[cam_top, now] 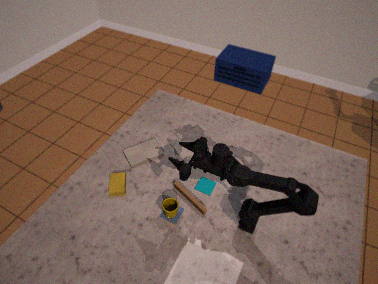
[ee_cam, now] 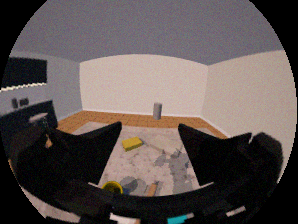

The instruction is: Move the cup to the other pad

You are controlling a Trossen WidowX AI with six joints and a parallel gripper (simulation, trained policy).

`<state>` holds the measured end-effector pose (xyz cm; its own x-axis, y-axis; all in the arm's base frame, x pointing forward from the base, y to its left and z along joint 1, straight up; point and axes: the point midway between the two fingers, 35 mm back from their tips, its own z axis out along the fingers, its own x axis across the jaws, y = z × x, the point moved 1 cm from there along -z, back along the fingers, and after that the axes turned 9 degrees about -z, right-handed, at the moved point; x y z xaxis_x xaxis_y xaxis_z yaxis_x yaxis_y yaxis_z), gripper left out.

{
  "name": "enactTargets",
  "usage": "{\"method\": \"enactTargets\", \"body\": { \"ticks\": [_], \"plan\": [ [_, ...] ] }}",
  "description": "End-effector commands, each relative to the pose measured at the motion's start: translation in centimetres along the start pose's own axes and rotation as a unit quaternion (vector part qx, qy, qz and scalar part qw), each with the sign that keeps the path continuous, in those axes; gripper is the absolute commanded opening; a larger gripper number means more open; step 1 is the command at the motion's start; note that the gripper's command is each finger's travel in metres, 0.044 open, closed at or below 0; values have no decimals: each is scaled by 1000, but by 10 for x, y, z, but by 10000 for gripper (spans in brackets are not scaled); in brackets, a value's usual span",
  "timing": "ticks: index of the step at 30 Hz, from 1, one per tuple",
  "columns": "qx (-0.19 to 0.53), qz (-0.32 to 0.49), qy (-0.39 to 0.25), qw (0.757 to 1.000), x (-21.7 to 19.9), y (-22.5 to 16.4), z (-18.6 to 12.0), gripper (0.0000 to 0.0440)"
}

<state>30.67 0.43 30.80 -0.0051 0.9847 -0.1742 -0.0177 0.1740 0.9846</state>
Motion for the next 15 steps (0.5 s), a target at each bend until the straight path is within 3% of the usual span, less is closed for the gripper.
{"method": "enactTargets", "body": {
  "ticks": [1,11,15],
  "plan": [
    [-1,0,1,1000,0,2,0,374],
    [19,11,13,1000,5,11,4,114],
    [35,25,21,999,8,13,7,90]
  ]
}}
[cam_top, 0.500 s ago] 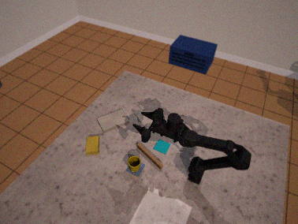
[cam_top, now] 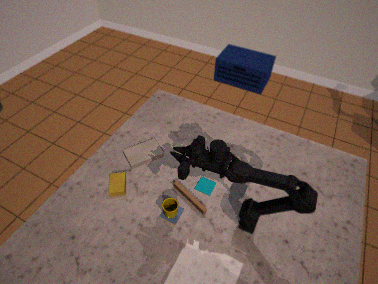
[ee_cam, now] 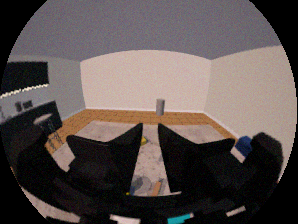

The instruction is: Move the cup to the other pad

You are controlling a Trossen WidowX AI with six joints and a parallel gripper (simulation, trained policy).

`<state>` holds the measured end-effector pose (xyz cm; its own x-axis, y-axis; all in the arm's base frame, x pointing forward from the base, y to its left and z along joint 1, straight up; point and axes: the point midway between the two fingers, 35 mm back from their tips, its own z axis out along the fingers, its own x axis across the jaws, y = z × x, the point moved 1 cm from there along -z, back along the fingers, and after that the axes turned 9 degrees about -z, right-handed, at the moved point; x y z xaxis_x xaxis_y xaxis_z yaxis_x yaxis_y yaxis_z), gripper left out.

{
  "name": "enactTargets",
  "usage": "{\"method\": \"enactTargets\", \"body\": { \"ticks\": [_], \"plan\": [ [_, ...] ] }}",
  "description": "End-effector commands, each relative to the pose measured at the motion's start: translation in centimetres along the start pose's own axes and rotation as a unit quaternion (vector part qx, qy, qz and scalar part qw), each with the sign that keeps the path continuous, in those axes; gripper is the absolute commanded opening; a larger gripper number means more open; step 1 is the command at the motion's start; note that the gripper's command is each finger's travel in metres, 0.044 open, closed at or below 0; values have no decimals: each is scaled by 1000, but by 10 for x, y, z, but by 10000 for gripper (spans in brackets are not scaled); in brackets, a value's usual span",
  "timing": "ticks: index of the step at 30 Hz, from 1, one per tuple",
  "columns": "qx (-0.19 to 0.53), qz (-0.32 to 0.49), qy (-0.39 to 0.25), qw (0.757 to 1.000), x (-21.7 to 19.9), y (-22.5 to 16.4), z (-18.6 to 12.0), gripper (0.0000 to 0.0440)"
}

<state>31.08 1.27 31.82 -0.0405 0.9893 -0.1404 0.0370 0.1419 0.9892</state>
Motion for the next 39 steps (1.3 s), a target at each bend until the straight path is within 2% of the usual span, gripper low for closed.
{"method": "enactTargets", "body": {
  "ticks": [1,21,39],
  "plan": [
    [12,12,5,1000,2,3,3,91],
    [112,117,47,986,26,15,19,135],
    [219,223,56,948,49,21,28,158]
  ]
}}
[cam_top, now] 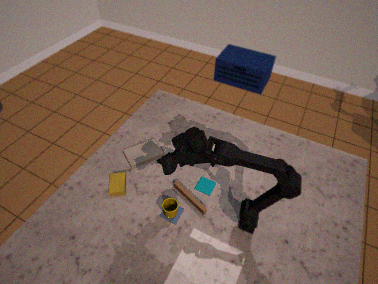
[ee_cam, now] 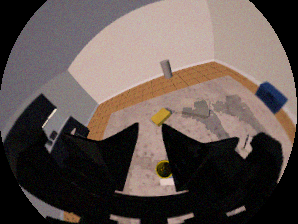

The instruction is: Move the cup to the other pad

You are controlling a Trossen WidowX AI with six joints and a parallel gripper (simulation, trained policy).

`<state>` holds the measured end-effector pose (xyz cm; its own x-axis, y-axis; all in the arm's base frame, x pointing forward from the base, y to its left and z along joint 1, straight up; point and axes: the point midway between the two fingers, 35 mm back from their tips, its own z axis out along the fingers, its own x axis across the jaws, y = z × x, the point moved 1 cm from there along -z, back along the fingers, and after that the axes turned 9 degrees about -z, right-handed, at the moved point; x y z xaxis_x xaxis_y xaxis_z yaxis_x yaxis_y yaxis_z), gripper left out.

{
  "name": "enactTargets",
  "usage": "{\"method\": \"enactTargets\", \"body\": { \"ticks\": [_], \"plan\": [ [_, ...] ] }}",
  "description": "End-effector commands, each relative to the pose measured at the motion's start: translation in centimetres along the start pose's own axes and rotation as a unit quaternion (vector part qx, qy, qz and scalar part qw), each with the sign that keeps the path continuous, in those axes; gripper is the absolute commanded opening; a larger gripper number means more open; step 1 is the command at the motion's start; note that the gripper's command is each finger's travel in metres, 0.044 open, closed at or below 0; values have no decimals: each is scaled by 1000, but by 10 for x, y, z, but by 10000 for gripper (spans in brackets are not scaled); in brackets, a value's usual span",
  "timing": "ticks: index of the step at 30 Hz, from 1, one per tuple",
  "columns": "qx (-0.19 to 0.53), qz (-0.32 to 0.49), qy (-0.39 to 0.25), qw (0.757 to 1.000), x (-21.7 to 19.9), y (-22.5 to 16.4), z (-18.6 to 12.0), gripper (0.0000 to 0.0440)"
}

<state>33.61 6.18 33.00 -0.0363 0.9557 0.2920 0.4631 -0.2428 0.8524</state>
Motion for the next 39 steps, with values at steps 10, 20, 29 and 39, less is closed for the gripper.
{"method": "enactTargets", "body": {
  "ticks": [10,20,29,39],
  "plan": [
    [74,81,-7,994,16,-4,6,167],
    [137,145,-30,980,25,-13,11,169],
    [190,192,-62,961,29,-25,17,164],
    [246,225,-111,936,27,-45,26,151]
  ]
}}
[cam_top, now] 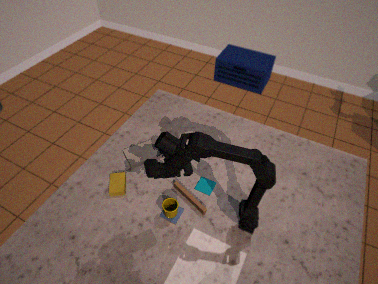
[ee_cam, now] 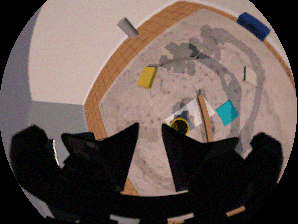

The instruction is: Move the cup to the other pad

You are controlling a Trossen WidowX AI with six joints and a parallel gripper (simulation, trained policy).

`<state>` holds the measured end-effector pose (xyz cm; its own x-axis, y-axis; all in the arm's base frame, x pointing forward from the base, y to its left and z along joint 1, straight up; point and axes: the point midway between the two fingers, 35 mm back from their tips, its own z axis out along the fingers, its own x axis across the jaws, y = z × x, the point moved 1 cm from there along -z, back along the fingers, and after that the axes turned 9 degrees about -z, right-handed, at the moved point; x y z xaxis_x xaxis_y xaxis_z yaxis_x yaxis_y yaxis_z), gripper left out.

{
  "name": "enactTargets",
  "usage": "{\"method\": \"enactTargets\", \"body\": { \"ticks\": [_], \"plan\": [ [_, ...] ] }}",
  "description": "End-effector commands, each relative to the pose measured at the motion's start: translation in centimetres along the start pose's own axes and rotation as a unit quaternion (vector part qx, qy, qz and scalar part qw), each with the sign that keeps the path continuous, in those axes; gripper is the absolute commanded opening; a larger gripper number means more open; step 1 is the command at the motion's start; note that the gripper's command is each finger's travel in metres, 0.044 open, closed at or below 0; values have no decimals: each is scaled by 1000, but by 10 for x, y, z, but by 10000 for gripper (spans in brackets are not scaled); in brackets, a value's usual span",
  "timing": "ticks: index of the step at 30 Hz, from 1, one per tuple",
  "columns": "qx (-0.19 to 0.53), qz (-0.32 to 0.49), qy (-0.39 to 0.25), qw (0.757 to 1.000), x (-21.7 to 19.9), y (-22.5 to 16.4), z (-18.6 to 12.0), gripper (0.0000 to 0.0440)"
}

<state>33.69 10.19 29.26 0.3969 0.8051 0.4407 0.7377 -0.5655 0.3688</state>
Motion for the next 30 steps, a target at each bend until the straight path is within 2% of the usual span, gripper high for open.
{"method": "enactTargets", "body": {
  "ticks": [1,15,30],
  "plan": [
    [15,11,-17,1000,-2,-3,6,150],
    [82,33,-115,989,-26,-23,36,159],
    [146,42,-225,962,-56,-48,67,170]
  ]
}}
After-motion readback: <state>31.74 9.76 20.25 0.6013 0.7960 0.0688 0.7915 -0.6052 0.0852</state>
